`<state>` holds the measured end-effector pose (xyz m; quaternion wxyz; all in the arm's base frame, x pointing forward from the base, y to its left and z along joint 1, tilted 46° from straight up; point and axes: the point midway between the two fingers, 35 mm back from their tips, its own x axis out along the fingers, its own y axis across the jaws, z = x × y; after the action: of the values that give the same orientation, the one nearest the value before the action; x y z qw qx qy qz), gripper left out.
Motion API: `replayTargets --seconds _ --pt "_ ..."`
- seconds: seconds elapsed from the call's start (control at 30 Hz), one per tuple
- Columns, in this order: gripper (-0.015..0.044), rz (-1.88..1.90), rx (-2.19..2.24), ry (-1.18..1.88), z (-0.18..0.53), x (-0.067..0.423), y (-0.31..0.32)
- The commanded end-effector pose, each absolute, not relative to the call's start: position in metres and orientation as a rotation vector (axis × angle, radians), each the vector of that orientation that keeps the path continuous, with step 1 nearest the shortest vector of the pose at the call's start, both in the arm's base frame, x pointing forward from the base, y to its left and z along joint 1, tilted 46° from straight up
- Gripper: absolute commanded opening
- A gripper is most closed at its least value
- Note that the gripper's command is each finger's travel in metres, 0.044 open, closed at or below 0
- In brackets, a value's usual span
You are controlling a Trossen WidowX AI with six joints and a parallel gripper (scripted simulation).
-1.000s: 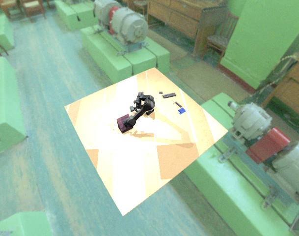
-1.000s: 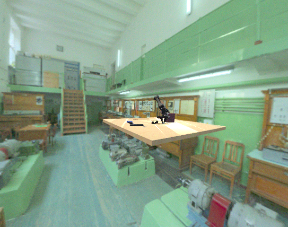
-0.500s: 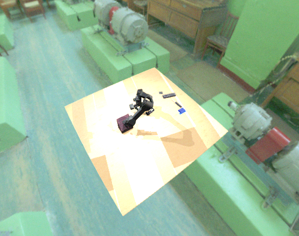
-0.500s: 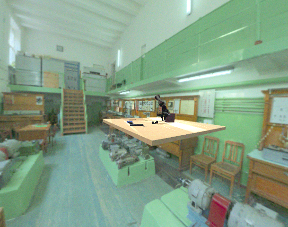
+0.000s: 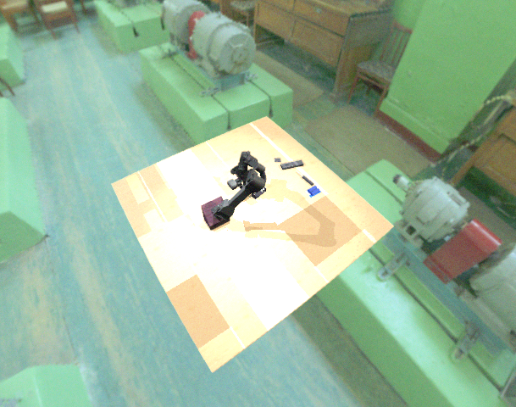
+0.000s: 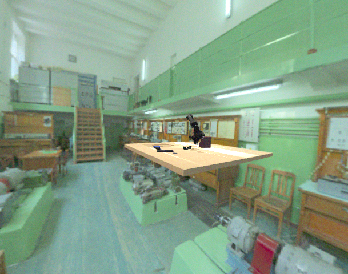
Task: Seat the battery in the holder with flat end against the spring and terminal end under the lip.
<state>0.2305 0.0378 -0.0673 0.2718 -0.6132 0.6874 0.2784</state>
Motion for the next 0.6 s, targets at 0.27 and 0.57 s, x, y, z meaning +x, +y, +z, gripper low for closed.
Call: replayTargets --seconds 0.27,0.57 --pt "0.0079 1.320 -1.965 1.738 -0.051 0.259 0.031" --pt "0.0079 1.774 -2.158 1.570 -0.038 0.278 0.023"
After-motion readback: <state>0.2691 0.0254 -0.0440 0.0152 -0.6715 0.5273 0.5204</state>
